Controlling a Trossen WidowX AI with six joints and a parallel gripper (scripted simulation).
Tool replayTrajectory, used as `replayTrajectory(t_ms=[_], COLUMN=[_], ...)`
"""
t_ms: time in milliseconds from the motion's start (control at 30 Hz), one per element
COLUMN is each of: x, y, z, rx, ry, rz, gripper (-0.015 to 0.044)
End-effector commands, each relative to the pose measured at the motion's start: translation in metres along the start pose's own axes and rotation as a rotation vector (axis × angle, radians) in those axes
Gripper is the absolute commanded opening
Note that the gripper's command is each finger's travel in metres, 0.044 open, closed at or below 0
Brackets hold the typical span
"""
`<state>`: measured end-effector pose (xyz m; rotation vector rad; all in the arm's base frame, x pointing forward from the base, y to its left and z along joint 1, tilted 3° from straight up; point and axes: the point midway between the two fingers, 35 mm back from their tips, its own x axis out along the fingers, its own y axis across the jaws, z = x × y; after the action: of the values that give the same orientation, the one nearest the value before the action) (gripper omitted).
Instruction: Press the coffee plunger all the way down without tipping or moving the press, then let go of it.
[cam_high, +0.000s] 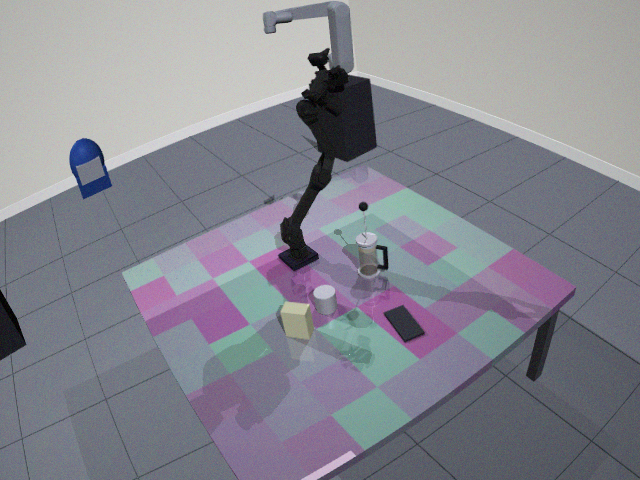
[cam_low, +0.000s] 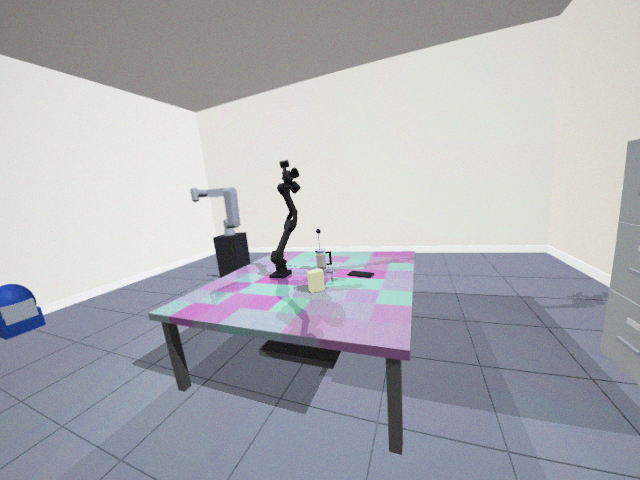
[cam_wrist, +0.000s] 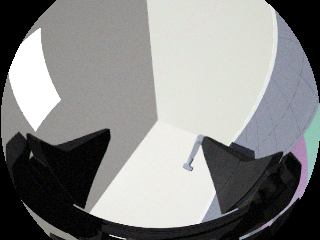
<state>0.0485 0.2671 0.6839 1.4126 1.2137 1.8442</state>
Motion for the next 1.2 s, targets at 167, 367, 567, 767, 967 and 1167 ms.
replayTrajectory(t_ms=[167,367,567,767,967,1167], x=[-0.002,-0.027,-0.078,-0.146,-0.206,-0.288], y=[0.042,0.080,0.121,0.157,0.177,0.186], z=[-0.070,-0.128,-0.180,-0.201,-0.193,-0.155], rx=[0.013,0.106,0.242,0.439,0.601,0.837], ry=[0.165,0.339,0.574,0.813,0.954,1.166], rz=[0.216,0.432,0.681,0.908,1.112,1.380], gripper=[0.0440,0.0440,0.0440,0.0440,0.0440,0.0440])
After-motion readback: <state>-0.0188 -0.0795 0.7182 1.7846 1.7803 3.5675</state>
